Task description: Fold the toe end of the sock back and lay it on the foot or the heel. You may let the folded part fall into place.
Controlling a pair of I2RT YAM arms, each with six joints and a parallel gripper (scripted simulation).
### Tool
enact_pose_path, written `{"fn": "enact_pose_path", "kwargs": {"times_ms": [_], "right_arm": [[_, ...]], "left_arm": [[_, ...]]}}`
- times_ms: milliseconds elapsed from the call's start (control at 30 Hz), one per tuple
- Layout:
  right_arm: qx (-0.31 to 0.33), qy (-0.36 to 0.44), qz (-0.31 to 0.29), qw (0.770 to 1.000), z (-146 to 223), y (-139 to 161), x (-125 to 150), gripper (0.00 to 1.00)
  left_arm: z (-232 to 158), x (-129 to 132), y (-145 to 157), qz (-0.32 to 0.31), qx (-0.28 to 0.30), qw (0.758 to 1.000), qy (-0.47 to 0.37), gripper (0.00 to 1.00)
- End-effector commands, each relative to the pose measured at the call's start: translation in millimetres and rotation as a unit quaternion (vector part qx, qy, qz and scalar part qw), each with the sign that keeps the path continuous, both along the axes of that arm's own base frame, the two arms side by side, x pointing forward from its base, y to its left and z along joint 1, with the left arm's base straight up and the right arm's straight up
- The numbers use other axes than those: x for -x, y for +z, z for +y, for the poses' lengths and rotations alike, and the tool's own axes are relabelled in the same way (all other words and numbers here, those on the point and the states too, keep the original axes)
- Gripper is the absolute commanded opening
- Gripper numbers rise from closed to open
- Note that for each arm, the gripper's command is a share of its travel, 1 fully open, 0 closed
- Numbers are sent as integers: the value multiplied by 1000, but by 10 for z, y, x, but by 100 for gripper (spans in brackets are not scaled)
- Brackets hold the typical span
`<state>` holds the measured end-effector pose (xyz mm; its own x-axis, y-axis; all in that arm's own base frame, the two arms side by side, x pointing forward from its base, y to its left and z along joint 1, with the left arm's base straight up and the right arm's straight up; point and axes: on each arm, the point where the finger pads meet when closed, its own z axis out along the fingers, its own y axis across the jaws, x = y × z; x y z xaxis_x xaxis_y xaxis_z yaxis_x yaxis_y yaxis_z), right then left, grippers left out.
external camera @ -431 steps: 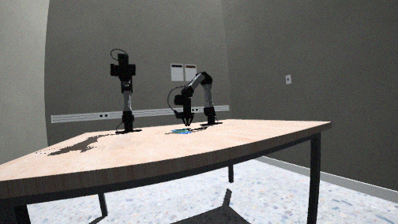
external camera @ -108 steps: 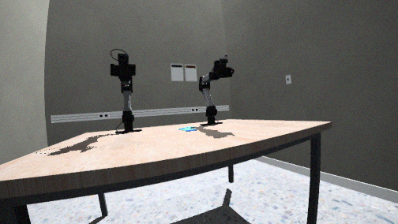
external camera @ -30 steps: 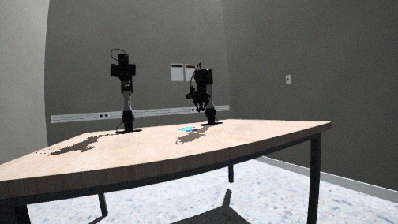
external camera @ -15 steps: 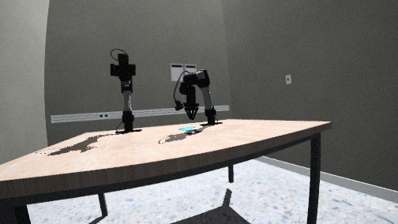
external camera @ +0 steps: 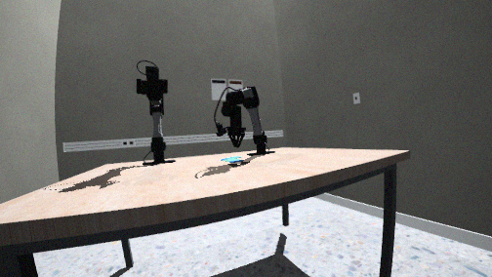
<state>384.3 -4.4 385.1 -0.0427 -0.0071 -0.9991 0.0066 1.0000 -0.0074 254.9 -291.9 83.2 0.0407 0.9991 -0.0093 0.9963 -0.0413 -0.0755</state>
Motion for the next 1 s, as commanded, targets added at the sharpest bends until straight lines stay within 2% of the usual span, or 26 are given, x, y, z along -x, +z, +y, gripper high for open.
{"fn": "enact_pose_path", "kwargs": {"times_ms": [0,233,300,467,500,567,600,667,733,800,867,967], "right_arm": [[1,0,-17,1000,2,136,27,100],[1,0,-17,1000,2,136,27,100],[1,0,-17,1000,2,136,27,100],[1,0,-17,1000,2,136,27,100],[1,0,-17,1000,2,136,27,100],[1,0,-17,1000,2,136,27,100],[1,0,-17,1000,2,136,27,100],[1,0,-17,1000,2,136,27,100],[1,0,-17,1000,2,136,27,100],[1,0,-17,1000,2,136,27,100],[1,0,-17,1000,2,136,27,100],[1,0,-17,1000,2,136,27,100]], "left_arm": [[-33,-13,90,-3,13,1000,-6,33],[45,-1,-30,7,-1,1000,-3,33],[-64,-26,78,-8,16,1000,-10,33],[0,-7,12,0,5,1000,-8,33],[-6,-31,-207,1,2,1000,-7,33],[6,-41,-303,2,-1,1000,-5,33],[34,-10,-162,1,1,1000,-4,33],[34,-10,-162,1,1,1000,-4,33],[-22,-102,-134,-28,28,999,-3,33],[-20,-89,-277,-23,21,1000,-5,33],[21,-73,-553,-5,1,1000,-3,33],[-10,-97,-564,-17,11,1000,-5,33]]}}
